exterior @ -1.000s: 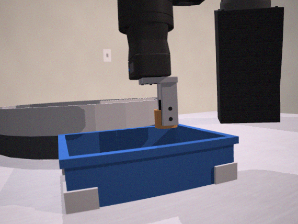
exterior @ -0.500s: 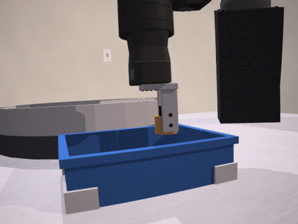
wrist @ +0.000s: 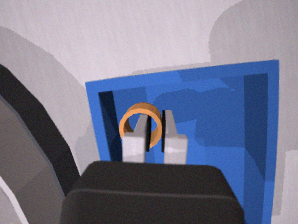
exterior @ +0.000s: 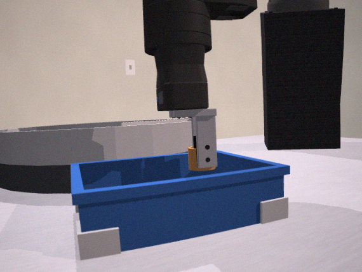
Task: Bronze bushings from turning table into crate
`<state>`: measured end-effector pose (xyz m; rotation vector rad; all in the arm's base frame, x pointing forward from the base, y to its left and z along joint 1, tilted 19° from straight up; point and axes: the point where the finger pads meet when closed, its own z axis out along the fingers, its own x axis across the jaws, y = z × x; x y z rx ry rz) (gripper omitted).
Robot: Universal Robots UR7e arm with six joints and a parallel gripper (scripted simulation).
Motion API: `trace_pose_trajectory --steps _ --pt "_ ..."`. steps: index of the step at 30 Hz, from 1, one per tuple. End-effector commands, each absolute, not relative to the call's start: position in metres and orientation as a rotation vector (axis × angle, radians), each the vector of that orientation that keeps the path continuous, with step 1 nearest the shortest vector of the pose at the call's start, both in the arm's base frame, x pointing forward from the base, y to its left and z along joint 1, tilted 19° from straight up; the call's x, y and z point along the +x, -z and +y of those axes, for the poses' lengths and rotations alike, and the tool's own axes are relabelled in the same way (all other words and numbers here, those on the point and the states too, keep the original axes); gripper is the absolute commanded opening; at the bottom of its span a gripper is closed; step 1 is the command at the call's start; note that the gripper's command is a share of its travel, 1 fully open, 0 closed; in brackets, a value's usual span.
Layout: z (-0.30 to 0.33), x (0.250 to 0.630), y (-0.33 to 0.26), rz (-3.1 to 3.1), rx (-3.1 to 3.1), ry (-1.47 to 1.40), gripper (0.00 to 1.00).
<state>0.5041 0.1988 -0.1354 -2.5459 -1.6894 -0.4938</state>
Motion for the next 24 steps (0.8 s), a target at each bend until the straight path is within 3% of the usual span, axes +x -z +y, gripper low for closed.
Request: trace_pose_trajectory --steps 1,24 --pt "0.199 0.505 0.135 -1.690 -2.546 0.496 0.00" --pt "0.202 0.509 0.150 -1.690 -2.546 0.497 0.00"
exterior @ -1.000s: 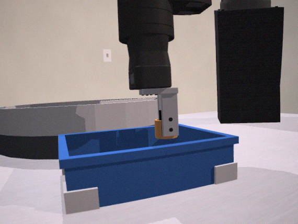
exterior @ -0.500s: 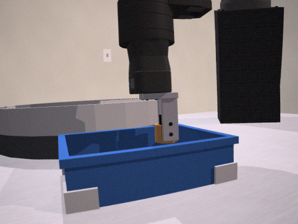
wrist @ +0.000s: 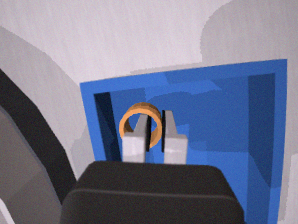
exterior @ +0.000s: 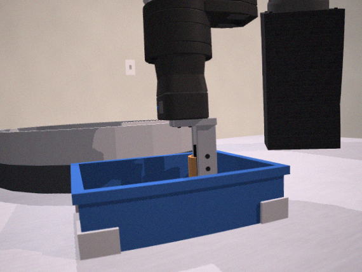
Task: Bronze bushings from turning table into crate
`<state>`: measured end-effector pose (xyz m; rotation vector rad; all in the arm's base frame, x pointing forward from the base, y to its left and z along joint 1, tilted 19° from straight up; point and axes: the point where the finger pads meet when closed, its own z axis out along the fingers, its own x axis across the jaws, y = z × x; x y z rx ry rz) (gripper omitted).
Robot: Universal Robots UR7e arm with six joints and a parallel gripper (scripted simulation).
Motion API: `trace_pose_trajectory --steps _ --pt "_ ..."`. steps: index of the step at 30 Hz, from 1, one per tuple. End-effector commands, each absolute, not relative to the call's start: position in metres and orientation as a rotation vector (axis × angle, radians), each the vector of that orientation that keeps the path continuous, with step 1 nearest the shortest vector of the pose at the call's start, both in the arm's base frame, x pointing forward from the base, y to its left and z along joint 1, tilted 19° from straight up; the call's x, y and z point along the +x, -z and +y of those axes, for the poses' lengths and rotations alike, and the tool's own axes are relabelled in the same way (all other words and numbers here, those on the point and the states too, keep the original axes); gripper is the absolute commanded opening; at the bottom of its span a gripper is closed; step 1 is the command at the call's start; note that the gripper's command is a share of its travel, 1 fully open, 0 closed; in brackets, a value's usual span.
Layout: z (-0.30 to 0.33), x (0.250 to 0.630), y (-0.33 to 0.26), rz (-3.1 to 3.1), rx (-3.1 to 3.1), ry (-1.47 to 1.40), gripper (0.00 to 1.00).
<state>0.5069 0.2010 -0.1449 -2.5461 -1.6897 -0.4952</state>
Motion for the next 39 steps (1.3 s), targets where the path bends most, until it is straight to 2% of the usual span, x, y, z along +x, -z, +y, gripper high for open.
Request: trace_pose_trajectory --steps 1,39 --pt "0.203 0.509 0.151 -1.690 -2.546 0.497 0.00" --pt "0.205 0.512 0.163 -1.690 -2.547 0.498 0.00"
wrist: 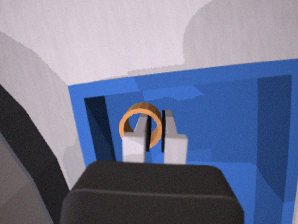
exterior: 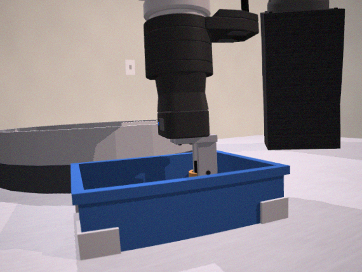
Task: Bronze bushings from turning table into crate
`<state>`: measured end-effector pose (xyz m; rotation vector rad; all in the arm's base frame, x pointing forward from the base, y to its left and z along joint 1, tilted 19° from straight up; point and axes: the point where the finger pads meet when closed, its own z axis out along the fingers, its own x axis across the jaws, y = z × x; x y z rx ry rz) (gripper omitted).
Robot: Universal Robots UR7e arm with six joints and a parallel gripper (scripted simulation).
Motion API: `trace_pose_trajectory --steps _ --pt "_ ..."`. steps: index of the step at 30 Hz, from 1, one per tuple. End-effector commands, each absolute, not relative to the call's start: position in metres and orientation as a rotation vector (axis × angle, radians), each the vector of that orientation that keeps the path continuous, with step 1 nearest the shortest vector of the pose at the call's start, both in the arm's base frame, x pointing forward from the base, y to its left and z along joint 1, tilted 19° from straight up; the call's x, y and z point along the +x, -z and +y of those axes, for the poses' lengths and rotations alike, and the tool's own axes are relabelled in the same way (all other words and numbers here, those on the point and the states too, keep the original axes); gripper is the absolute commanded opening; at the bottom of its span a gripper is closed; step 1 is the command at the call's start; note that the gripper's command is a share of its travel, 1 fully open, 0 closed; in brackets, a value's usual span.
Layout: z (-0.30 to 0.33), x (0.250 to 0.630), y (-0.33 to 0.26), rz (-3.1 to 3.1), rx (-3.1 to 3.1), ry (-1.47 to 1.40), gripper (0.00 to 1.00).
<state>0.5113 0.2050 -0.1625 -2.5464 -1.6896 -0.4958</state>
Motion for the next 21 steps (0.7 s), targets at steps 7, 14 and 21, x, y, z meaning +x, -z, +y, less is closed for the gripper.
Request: trace_pose_trajectory --steps 7,14,21 --pt "0.2051 0.5119 0.1626 -1.690 -2.547 0.498 0.00" --pt "0.2051 0.5119 0.1626 -1.690 -2.547 0.498 0.42" --pt "0.2051 0.5119 0.1626 -1.690 -2.547 0.498 0.42"
